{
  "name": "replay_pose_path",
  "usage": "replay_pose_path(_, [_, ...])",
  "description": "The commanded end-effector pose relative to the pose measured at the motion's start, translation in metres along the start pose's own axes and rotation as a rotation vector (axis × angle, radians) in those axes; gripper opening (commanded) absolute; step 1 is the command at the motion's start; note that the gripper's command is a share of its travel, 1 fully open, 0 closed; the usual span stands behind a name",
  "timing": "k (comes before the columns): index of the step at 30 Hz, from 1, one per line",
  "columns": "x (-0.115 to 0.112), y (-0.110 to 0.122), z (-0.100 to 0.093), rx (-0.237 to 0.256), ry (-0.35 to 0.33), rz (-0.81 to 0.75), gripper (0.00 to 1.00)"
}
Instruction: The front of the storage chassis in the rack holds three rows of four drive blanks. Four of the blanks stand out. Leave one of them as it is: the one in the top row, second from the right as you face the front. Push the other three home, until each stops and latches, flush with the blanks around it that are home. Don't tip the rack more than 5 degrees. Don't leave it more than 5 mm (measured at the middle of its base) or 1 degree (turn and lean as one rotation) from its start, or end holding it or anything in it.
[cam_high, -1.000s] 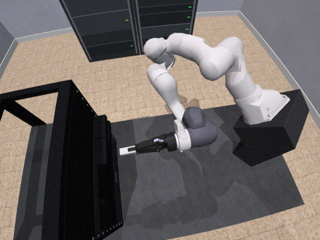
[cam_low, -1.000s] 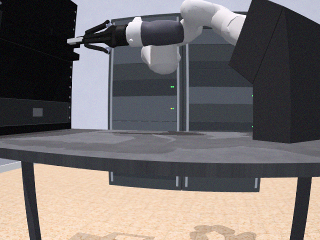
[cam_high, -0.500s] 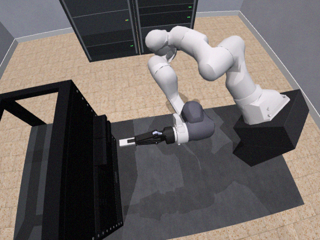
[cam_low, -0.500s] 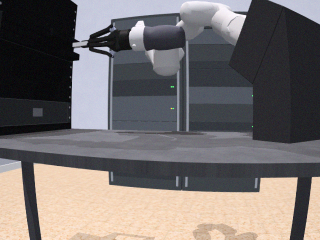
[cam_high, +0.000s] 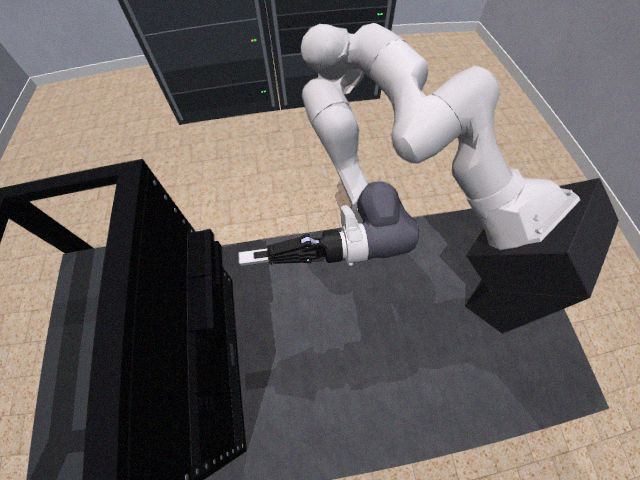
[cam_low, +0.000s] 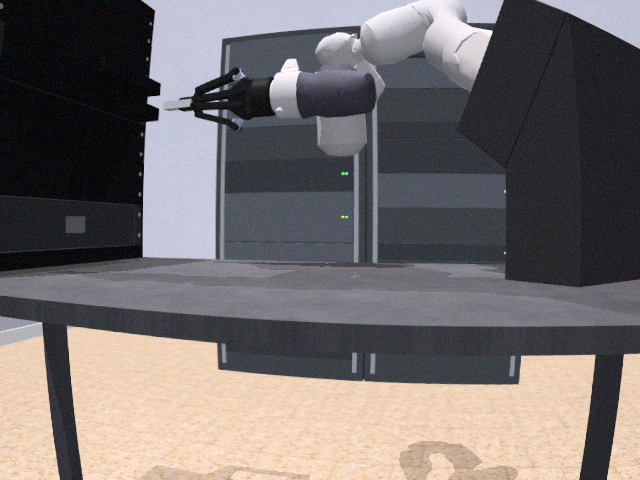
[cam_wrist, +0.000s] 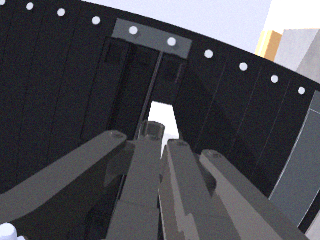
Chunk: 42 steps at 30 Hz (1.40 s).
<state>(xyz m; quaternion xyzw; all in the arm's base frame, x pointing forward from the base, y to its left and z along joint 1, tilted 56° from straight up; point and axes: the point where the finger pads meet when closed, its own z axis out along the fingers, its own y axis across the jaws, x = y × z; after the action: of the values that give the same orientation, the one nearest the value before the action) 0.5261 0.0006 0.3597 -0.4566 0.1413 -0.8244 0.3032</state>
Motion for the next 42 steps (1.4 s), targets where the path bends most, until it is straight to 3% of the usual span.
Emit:
replay_pose_path(1, [0.001,-0.001,-0.002,-0.004,-0.038,0.074,0.00])
replay_pose_path(9, [0.005,0.000,0.000,-0.004,-0.038,0.074,0.00])
replay_pose_path(14, [0.004,0.000,0.024,-0.004,-0.038,0.074,0.00])
replay_pose_path(20, [0.003,0.000,0.037,-0.004,-0.038,0.074,0.00])
replay_pose_path(42, [0.003,0.000,0.038,-0.004,-0.038,0.074,0.00])
